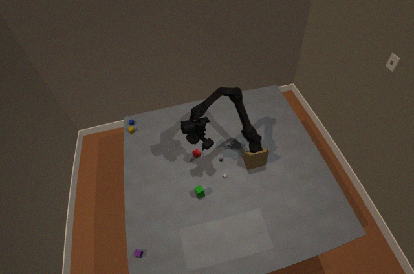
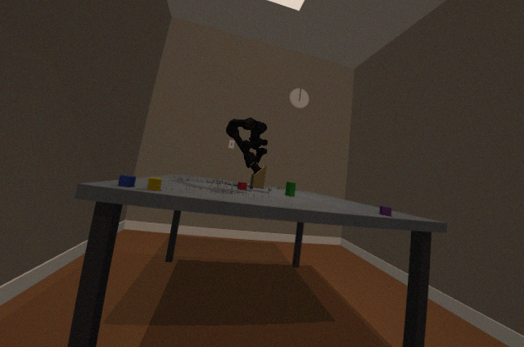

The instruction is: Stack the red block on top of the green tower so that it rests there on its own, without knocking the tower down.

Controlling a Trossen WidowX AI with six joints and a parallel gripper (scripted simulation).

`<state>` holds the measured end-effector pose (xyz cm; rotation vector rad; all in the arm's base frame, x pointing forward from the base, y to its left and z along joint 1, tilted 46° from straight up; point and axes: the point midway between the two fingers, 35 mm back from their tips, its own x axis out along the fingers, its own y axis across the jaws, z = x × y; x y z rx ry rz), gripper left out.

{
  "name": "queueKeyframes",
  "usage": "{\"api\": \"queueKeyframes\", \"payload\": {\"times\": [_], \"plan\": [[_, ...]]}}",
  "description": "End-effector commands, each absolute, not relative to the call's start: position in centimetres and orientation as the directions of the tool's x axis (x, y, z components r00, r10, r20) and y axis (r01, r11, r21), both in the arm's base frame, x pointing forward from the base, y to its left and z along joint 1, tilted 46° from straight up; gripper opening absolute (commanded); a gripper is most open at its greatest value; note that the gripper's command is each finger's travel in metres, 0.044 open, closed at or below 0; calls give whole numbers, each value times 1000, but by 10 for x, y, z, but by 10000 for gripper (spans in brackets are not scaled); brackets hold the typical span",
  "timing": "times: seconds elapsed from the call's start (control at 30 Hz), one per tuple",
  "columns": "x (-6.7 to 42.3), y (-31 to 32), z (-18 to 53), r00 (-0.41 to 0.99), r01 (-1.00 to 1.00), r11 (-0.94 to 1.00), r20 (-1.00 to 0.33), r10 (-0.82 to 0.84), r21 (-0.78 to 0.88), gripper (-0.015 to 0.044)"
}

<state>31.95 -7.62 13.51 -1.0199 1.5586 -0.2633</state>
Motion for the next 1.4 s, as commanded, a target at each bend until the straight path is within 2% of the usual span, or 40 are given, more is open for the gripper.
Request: {"api": "queueKeyframes", "payload": {"times": [0.0, 0.23, 0.43, 0.67, 1.37], "plan": [[323, -101, 129, 7, -385, 640, -695, -719, -665, 440], [325, -145, 122, -106, -265, 698, -699, -707, -666, 440], [325, -150, 119, -107, -263, 699, -700, -706, -665, 440], [320, -185, 87, -107, -263, 697, -698, -708, -667, 440], [319, -205, 70, -107, -263, 697, -698, -708, -667, 440]]}}
